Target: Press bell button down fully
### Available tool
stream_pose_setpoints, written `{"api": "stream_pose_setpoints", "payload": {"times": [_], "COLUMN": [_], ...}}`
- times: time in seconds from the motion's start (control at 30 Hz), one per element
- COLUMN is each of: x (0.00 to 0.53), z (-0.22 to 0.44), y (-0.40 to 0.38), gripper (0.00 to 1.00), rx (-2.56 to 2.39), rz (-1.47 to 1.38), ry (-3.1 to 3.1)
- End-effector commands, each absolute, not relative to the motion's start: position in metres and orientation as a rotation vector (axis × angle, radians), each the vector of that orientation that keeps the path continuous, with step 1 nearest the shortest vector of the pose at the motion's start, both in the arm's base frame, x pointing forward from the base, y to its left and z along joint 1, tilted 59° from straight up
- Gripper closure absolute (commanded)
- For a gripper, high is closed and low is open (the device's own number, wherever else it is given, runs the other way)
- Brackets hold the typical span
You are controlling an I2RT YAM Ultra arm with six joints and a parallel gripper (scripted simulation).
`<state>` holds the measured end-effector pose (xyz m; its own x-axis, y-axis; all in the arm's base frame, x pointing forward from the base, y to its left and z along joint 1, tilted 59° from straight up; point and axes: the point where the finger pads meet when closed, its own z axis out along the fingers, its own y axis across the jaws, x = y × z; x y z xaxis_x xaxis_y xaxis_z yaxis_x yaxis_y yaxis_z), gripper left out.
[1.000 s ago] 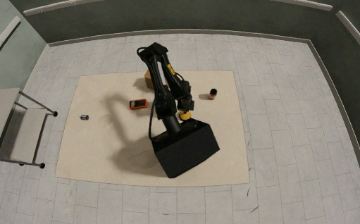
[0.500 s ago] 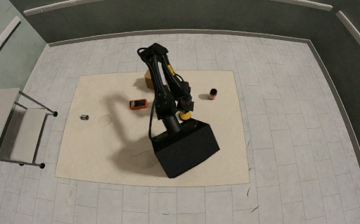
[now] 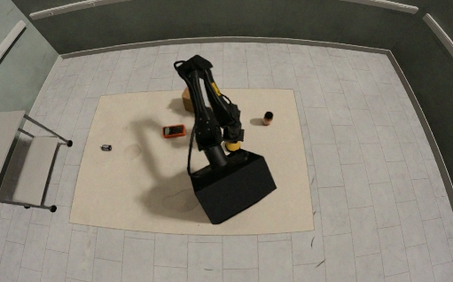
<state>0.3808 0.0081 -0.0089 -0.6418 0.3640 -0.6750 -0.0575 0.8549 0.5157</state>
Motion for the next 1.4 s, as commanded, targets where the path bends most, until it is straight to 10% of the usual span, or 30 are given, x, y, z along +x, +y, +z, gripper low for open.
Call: {"api": "stream_pose_setpoints", "payload": {"times": [0.0,1.37], "x": [0.3960,0.3985], "z": [0.0029,-0.0042], "y": [-0.0001,0.0028], "gripper": [1.00,1.00], "rx": [0.214,0.220], "rz": [0.606,0.611], "ry": [2.138,2.149]}}
